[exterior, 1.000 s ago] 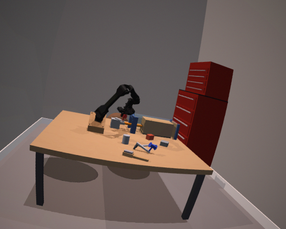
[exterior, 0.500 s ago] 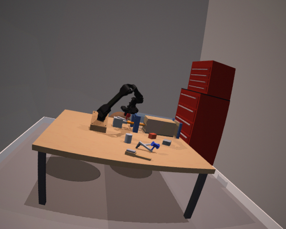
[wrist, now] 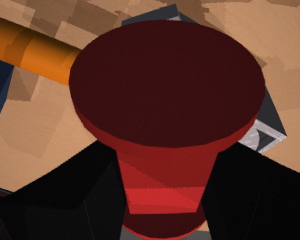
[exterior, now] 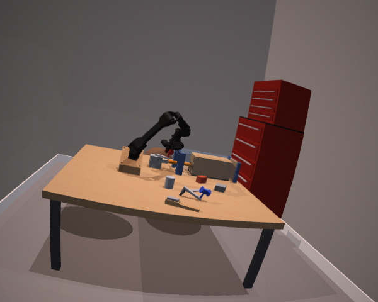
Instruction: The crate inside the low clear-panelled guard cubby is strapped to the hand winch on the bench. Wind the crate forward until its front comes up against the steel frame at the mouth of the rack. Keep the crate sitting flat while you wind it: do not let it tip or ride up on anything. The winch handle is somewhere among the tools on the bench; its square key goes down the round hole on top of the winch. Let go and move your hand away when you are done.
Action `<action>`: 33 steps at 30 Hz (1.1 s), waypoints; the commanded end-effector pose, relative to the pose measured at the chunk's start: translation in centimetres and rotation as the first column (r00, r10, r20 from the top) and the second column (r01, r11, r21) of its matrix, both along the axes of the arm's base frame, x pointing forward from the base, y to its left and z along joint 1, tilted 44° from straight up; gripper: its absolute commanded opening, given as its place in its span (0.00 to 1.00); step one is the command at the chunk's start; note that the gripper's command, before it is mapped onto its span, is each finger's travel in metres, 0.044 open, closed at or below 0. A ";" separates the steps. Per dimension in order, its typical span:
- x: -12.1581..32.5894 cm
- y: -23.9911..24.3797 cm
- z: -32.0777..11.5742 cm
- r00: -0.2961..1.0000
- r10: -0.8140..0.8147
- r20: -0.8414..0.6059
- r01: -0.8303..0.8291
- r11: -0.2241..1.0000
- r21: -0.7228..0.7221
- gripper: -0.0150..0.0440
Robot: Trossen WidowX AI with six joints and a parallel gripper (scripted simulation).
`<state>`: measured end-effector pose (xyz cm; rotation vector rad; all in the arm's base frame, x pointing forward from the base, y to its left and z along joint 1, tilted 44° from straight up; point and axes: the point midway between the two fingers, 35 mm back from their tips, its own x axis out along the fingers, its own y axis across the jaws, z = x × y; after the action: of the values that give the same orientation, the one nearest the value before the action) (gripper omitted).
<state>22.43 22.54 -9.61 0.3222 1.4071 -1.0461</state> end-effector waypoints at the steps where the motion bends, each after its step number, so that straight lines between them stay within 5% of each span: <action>1: 0.5 0.5 -0.6 1.000 0.008 0.012 -0.008 1.000 0.005 0.25; 33: 1.2 3.2 -2.8 1.000 0.008 0.013 -0.008 1.000 0.007 0.25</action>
<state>23.56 25.31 -11.89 0.3190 1.4021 -1.0359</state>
